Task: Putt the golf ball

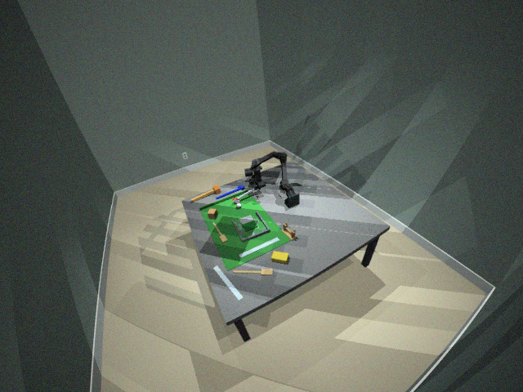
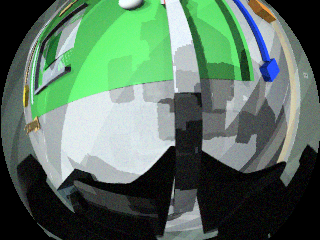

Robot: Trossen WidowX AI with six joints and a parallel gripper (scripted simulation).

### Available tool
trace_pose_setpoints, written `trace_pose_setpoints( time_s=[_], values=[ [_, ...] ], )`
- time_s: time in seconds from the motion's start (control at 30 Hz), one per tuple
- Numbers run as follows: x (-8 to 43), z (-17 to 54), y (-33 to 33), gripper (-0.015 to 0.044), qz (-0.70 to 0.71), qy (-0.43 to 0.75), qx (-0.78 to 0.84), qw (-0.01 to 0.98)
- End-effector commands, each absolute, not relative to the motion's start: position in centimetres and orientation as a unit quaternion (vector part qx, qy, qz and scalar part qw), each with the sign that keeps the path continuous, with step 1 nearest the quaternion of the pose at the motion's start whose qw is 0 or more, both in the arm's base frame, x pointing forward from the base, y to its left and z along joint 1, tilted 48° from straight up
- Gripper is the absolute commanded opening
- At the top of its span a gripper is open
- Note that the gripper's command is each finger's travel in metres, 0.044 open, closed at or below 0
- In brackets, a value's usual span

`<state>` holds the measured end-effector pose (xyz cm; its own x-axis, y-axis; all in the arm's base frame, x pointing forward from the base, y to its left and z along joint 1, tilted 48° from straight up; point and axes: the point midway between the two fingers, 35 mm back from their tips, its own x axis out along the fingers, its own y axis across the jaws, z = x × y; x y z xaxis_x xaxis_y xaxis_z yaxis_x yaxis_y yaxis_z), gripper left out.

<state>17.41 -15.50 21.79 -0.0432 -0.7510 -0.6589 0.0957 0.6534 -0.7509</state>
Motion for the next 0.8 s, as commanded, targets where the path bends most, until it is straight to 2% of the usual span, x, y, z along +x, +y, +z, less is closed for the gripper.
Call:
trace_pose_setpoints(
  time_s=[0.0, 0.53, 0.77],
  values=[
    [17.5, 22.0, -15.6, 0.0, -0.33, 0.642, -0.254, 0.644],
    [17.0, 23.5, -17.5, 0.0, -0.33, 0.643, -0.255, 0.643],
    [18.9, 18.0, -12.9, 0.0, -0.318, 0.647, -0.243, 0.649]
  ],
)
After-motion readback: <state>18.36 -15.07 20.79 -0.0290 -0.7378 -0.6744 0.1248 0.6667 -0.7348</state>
